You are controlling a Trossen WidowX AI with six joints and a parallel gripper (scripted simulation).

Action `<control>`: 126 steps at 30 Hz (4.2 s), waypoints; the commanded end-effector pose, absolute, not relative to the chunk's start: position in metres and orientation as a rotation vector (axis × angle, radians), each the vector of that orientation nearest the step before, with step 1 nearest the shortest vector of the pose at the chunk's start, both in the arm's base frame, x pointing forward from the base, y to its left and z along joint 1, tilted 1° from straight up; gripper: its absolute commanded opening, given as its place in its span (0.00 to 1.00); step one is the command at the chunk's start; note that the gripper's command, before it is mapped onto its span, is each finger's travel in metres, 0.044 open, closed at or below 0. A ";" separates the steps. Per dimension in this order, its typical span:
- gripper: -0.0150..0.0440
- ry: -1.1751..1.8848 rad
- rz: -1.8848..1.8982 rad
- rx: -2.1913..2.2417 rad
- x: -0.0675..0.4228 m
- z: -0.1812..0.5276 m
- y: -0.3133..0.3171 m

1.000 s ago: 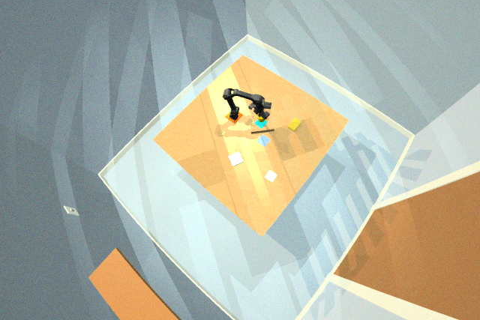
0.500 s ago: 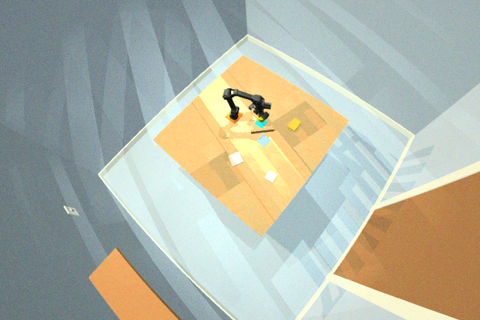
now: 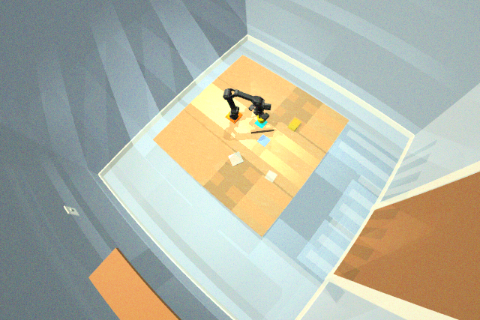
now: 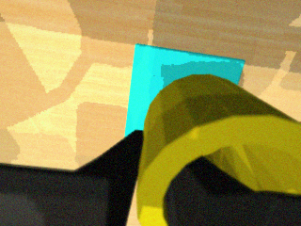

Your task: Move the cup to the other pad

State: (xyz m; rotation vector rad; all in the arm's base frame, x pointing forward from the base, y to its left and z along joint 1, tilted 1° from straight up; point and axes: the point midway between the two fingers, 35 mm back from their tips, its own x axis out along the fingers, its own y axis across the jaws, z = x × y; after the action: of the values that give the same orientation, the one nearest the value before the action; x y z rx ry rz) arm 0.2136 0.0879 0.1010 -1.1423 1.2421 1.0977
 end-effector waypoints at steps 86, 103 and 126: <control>0.50 1.250 1.096 -1.142 0.213 0.104 0.089; 0.59 1.250 1.102 -1.141 0.213 0.116 0.091; 1.00 1.252 1.097 -1.141 0.214 0.159 0.093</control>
State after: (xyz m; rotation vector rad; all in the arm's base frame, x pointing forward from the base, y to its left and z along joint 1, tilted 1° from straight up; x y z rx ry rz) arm 0.2143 0.0926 0.1509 -1.1429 1.2473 1.1022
